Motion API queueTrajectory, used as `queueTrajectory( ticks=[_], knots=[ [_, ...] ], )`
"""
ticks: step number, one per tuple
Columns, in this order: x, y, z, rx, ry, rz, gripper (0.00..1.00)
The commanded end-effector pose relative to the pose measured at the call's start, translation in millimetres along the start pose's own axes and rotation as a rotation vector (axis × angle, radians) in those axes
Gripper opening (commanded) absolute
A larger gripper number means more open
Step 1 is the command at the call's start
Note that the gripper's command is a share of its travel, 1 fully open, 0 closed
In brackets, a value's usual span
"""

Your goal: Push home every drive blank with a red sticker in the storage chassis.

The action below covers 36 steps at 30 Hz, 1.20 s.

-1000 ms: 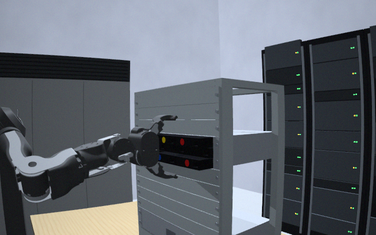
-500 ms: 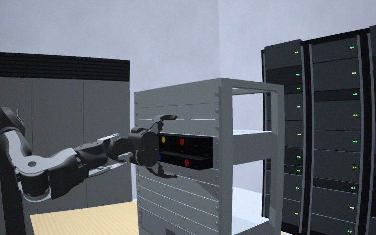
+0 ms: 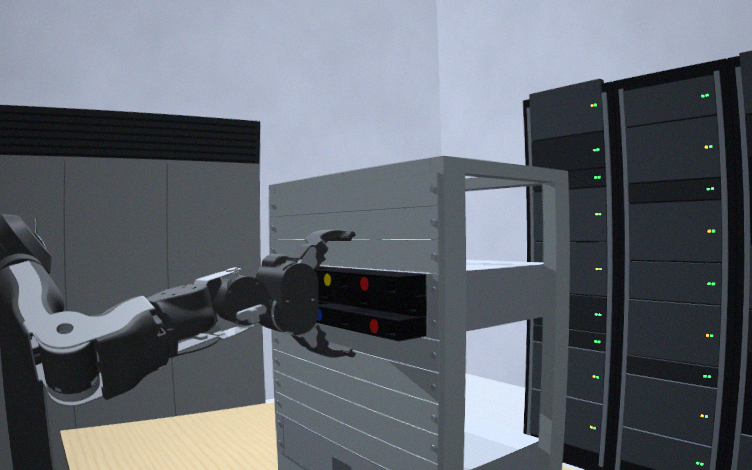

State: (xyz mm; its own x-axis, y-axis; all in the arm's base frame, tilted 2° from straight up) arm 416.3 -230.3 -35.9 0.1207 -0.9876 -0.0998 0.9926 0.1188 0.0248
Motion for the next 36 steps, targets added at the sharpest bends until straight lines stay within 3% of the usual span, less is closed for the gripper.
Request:
queueTrajectory(
  ticks=[1, 13, 14, 36],
  knots=[
    [-1.2, 0.0, 2.5, 0.011, 0.003, 0.005, 1.0],
    [-1.2, 0.0, 2.5, 0.011, 0.003, 0.005, 1.0],
    [-1.2, 0.0, 2.5, 0.011, 0.003, 0.005, 0.0],
    [-1.2, 0.0, 2.5, 0.011, 0.003, 0.005, 0.0]
  ],
)
Point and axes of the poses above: the point where the finger pads meet when closed, its own y axis out along the fingers, its own z axis across the jaws, x = y × z, the point moved 3 cm from there along -y, back along the fingers, and after that the axes turned 5 degrees about y, right-handed, at the moved point
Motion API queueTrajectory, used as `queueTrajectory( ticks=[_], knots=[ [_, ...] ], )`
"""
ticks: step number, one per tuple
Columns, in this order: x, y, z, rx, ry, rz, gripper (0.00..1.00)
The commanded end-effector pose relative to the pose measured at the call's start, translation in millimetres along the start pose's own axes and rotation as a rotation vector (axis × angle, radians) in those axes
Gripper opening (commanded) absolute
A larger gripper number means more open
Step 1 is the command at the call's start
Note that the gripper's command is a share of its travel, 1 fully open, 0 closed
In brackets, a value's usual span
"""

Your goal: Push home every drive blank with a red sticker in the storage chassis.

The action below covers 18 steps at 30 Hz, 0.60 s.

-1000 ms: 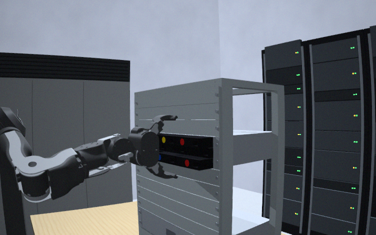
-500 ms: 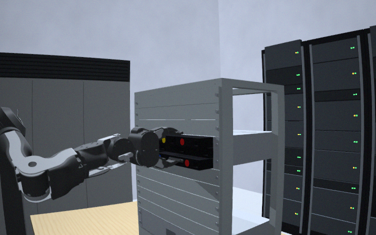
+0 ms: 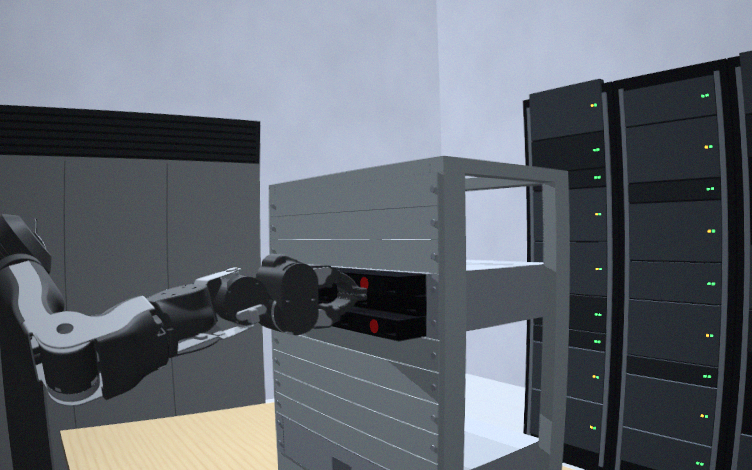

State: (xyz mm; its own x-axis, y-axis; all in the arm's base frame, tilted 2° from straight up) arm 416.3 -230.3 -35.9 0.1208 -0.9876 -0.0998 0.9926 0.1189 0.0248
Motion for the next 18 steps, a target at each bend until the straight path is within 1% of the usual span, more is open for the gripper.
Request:
queueTrajectory(
  ticks=[1, 13, 18],
  knots=[
    [-1.1, 0.0, 2.6, 0.011, 0.003, 0.005, 0.0],
    [-1.3, -0.3, 2.5, 0.012, 0.003, 0.006, 0.0],
    [-0.4, -5.6, -2.3, 0.012, 0.002, 0.007, 0.0]
  ],
)
Point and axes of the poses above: the point where the finger pads meet when closed, its own y axis out along the fingers, its own z axis across the jaws, x = y × z, the point moved 3 cm from there along -y, back along the fingers, and after that the axes turned 5 degrees about y, right-handed, at the moved point
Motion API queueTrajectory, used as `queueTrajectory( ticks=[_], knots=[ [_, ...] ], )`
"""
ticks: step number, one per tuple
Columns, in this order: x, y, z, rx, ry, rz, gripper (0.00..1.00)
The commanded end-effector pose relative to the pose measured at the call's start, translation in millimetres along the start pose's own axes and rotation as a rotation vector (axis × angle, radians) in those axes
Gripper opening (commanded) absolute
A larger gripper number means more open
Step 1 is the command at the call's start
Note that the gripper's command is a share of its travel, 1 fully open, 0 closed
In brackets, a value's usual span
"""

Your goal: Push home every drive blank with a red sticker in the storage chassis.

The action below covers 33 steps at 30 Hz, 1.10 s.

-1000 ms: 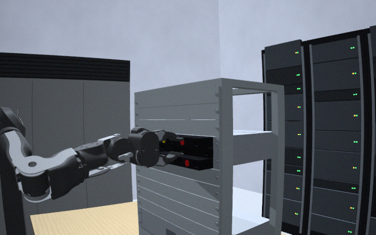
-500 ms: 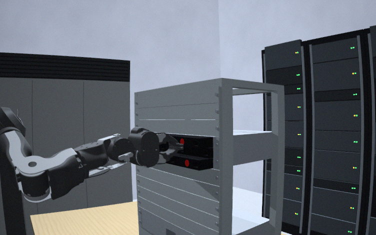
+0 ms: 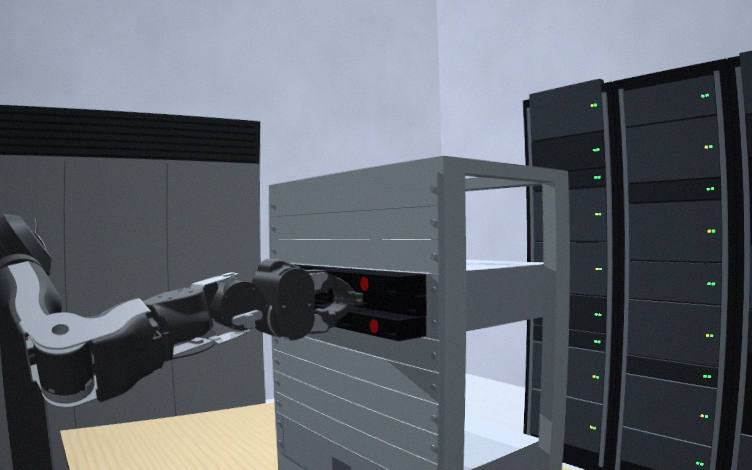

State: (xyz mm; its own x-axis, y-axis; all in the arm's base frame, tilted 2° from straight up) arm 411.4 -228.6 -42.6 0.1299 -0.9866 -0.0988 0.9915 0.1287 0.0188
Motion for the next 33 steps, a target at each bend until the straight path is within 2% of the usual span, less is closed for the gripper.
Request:
queueTrajectory(
  ticks=[1, 4, 13, 18, 28, 33],
  knots=[
    [1.6, -3.0, 2.3, 0.019, 0.003, -0.002, 0.0],
    [2.1, -5.5, 0.9, 0.026, 0.003, -0.001, 0.0],
    [8.6, -33.1, -25.0, 0.031, 0.004, -0.001, 0.0],
    [10.9, -42.7, -34.3, 0.031, 0.004, -0.001, 0.0],
    [12.8, -43.8, -38.2, 0.018, 0.004, -0.006, 0.0],
    [12.2, -34.5, -37.7, 0.019, 0.003, -0.004, 0.0]
  ],
)
Point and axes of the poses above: the point where the finger pads meet when closed, its own y axis out along the fingers, its own z axis across the jaws, x = y × z, the point moved 3 cm from there along -y, back along the fingers, and after that the axes turned 5 degrees about y, right-handed, at the moved point
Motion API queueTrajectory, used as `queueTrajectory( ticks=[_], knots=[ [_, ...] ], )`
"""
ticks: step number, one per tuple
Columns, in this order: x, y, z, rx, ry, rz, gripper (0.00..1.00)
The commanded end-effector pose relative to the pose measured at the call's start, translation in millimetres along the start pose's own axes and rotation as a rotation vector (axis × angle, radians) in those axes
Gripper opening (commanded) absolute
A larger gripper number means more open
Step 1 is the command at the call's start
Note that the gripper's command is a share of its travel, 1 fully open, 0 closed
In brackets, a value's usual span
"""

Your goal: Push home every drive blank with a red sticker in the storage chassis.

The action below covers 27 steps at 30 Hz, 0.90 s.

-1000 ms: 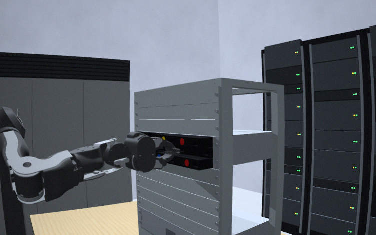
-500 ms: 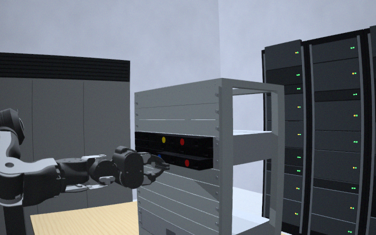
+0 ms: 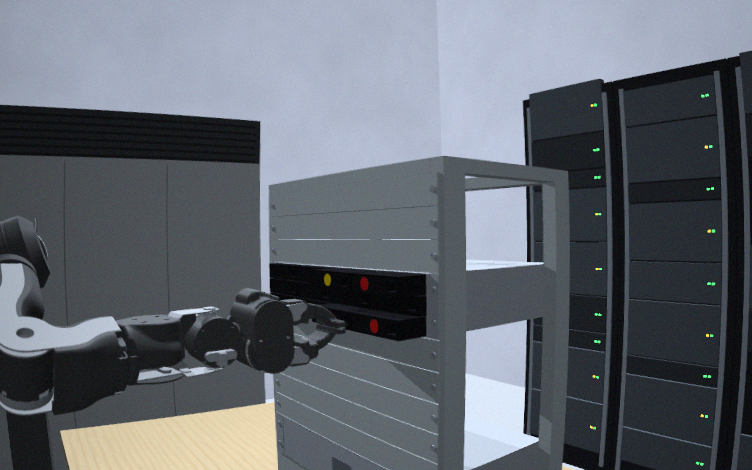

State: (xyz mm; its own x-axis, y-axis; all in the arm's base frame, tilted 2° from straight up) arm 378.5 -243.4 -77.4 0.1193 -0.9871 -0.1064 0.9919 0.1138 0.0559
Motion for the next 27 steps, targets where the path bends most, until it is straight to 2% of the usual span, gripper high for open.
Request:
queueTrajectory(
  ticks=[1, 3, 5, 11, 15, 27],
  knots=[
    [-1.0, 3.7, -3.7, -0.017, -0.004, 0.006, 0.0],
    [-0.8, 11.5, -3.1, -0.015, -0.004, 0.005, 0.0],
    [-0.8, 11.5, -3.1, -0.015, -0.004, 0.005, 0.0],
    [-1.0, 39.3, -3.5, -0.015, -0.004, 0.005, 0.0],
    [-0.8, 51.7, -6.6, -0.022, -0.003, 0.004, 0.0],
    [-1.4, 55.6, -6.5, -0.022, -0.003, 0.006, 0.0]
  ],
)
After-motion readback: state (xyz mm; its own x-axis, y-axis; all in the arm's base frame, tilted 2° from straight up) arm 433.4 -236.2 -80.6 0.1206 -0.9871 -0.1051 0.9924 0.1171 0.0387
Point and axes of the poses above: the point where the finger pads meet when closed, its own y axis out along the fingers, its own z axis across the jaws, x = y × z, the point moved 3 cm from there along -y, back along the fingers, and after that the axes turned 5 degrees about y, right-handed, at the moved point
